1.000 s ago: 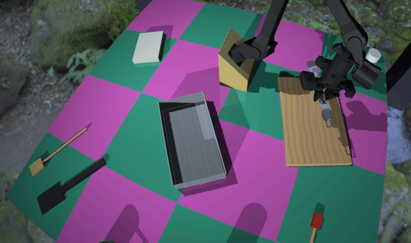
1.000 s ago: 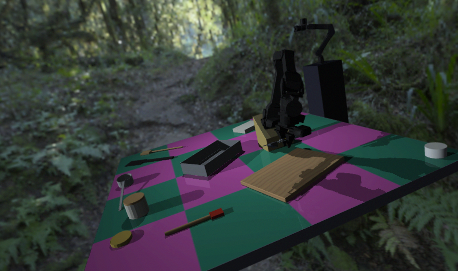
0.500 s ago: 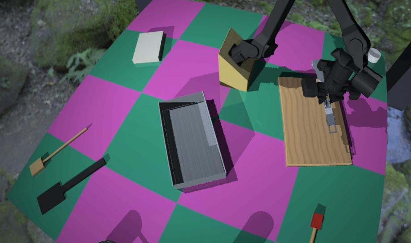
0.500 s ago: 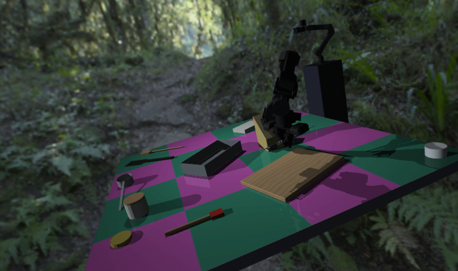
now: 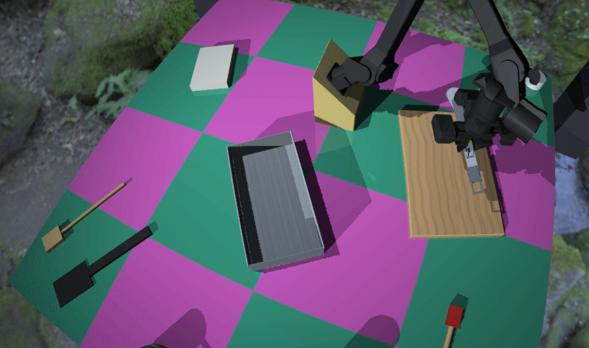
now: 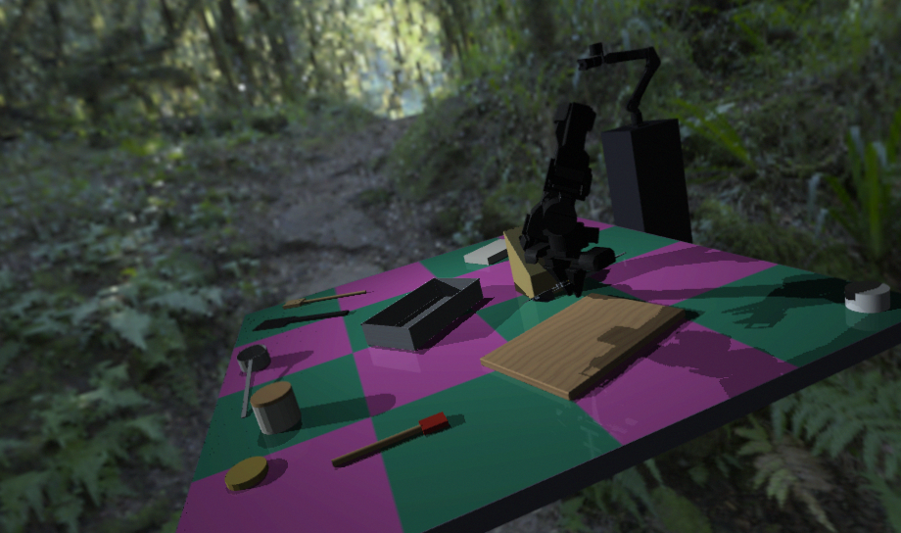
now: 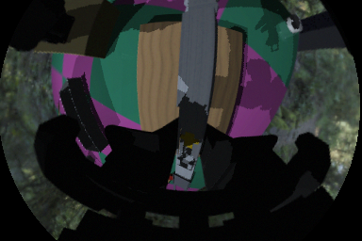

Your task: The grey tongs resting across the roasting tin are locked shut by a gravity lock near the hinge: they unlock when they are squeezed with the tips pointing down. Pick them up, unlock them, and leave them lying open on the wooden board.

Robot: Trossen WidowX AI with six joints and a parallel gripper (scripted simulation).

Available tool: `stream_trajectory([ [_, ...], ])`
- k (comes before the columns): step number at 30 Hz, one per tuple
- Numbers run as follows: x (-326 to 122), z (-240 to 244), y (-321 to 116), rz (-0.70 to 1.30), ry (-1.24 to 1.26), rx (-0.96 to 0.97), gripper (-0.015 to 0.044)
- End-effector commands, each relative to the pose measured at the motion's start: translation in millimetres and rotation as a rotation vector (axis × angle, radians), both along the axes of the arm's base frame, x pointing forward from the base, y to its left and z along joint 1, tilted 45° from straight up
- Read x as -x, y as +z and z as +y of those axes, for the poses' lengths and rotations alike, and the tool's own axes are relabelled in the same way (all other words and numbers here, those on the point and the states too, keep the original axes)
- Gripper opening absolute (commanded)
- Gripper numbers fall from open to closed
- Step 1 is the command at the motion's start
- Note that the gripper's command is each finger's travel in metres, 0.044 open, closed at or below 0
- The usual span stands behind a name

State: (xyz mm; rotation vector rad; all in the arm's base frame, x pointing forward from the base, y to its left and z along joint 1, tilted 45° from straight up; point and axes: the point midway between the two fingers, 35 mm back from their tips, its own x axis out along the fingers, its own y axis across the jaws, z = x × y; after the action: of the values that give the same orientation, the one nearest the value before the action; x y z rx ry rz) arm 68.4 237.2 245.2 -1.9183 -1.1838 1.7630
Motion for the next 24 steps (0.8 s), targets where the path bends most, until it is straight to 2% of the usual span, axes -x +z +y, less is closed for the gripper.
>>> stream_trajectory([
  [1,0,5,-5,0.005,-0.004,0.006,-0.015],
  [24,3,31,-31,0.006,-0.004,0.005,-0.015],
])
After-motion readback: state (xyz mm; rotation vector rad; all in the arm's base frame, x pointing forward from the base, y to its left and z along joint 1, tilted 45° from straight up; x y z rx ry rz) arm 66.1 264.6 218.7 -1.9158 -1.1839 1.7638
